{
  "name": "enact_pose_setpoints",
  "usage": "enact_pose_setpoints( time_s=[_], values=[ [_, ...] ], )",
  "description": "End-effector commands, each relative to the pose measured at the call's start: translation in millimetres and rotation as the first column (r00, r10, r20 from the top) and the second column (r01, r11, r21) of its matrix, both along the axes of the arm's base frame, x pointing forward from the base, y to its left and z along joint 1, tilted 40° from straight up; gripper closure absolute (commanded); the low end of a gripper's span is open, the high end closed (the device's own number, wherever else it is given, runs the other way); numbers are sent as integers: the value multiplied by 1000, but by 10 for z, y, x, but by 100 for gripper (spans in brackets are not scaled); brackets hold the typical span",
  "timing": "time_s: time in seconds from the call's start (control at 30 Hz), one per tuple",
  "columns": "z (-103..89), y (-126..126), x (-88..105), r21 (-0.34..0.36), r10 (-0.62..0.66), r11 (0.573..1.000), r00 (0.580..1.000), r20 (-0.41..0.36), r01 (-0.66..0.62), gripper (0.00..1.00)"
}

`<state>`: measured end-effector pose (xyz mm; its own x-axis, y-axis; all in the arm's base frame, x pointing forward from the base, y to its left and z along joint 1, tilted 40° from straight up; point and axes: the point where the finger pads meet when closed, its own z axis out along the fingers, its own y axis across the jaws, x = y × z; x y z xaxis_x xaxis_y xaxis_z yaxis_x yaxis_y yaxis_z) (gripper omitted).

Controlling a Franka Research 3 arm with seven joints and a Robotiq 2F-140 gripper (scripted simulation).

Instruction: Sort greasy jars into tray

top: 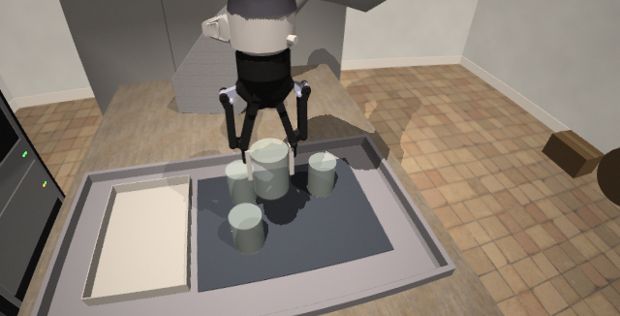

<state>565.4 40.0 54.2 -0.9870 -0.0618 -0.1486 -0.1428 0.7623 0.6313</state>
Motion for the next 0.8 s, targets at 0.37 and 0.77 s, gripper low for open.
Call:
enact_pose_setpoints(
  time_s=[0.37, 0.77],
  values=[
    [-266, -352, 11, -6, 24, 1000, 999, 23, -24, 100],
    [-479, -605, 13, -6, 24, 1000, 999, 23, -24, 100]
  ],
)
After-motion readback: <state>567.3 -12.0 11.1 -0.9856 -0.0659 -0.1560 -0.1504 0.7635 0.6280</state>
